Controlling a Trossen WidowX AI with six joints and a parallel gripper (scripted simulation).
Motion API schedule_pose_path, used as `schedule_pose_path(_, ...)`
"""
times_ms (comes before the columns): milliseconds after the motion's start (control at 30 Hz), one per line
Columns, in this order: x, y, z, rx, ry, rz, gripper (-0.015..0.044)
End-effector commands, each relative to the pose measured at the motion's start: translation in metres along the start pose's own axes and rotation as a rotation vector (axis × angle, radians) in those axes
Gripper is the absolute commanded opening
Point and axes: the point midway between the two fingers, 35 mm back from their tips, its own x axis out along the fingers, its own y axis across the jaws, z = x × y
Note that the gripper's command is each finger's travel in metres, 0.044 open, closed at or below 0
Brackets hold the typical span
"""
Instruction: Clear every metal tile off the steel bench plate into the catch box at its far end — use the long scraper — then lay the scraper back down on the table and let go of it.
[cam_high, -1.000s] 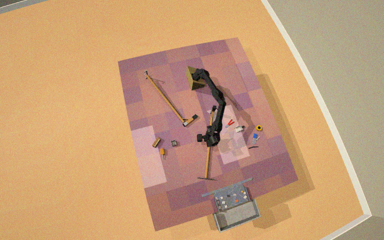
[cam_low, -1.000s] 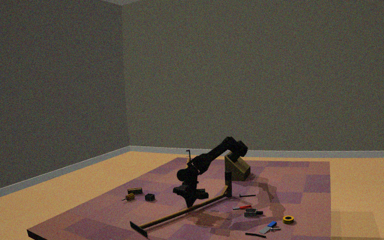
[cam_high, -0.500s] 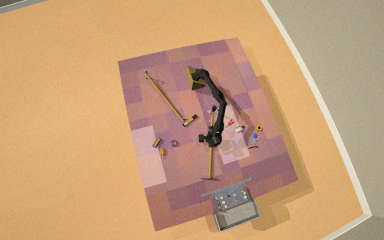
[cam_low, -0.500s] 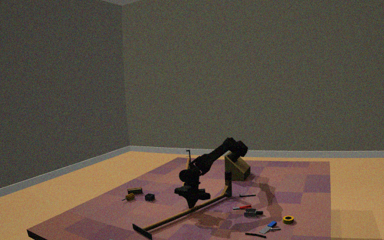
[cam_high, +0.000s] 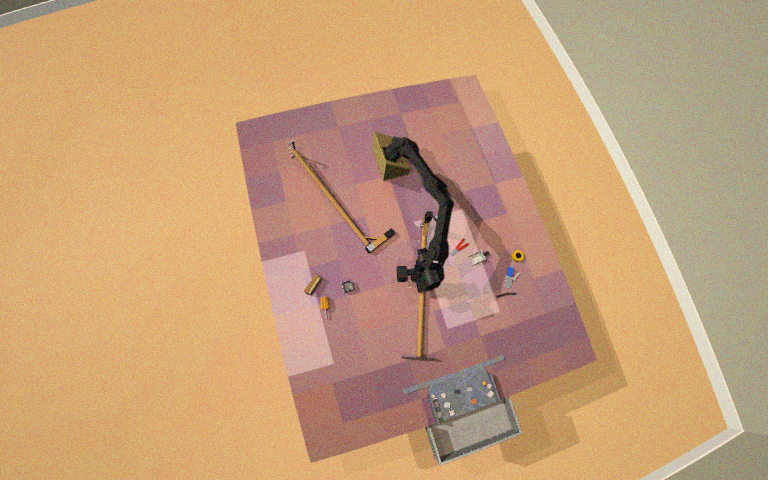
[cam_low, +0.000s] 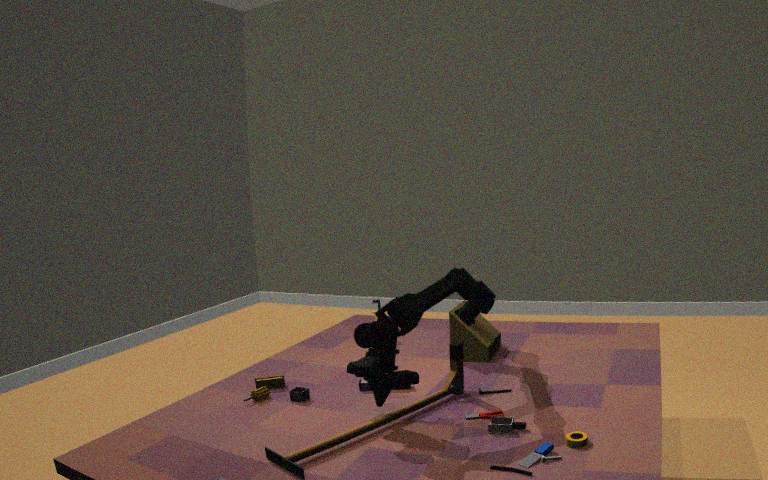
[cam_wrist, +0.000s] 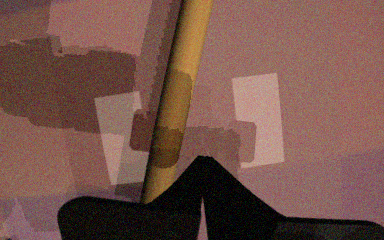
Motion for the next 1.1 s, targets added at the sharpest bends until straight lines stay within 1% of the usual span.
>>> schedule_pose_path(0, -0.023, 0.005, 0.007, -0.021, -0.024, 0.007, 0.0000)
schedule_pose_path(267, -0.027, 0.002, 0.007, -0.021, -0.024, 0.007, 0.0000)
schedule_pose_path(633, -0.080, -0.031, 0.004, -0.020, -0.024, 0.010, 0.0000)
schedule_pose_path(867, -0.079, -0.032, 0.003, -0.021, -0.024, 0.010, 0.0000)
schedule_pose_path(1067, -0.066, -0.032, 0.002, -0.033, -0.021, 0.012, 0.0000)
